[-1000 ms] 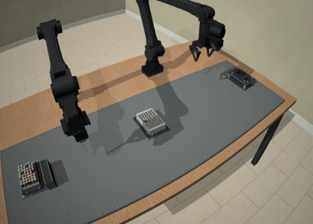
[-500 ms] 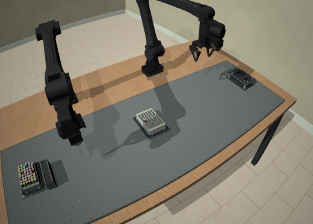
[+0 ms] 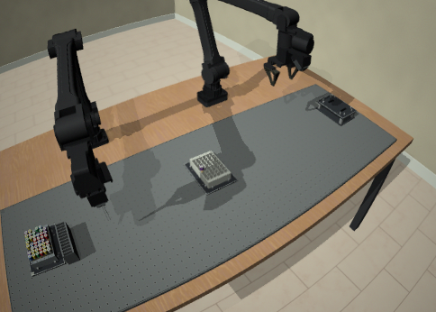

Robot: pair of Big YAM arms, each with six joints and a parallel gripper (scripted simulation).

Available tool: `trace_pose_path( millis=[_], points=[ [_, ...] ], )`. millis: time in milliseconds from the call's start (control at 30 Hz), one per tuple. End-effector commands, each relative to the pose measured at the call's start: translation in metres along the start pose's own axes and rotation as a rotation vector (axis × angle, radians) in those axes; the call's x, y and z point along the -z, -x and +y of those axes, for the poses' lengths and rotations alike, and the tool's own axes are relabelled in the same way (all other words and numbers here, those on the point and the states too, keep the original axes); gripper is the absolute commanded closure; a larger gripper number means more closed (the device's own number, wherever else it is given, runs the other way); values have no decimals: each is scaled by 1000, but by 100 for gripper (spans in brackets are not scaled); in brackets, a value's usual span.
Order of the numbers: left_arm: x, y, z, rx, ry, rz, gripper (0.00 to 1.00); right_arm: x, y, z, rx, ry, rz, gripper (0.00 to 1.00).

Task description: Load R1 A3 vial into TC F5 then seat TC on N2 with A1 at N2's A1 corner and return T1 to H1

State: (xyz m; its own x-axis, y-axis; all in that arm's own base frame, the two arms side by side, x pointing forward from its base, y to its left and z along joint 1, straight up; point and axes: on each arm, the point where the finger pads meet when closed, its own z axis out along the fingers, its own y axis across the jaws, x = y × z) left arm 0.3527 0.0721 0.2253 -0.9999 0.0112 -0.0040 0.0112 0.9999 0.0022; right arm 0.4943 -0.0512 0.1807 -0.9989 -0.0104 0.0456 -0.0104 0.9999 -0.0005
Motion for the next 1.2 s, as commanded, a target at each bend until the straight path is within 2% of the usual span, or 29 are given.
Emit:
trace_pose_path(
  millis=[0,1167],
  points=[
    [14,8,0,-15,6,-31,0,12,19,-15,3,-6,-22,93],
    [14,8,0,-15,6,-31,0,13,29,-67,3,-8,-20,93]
  ],
)
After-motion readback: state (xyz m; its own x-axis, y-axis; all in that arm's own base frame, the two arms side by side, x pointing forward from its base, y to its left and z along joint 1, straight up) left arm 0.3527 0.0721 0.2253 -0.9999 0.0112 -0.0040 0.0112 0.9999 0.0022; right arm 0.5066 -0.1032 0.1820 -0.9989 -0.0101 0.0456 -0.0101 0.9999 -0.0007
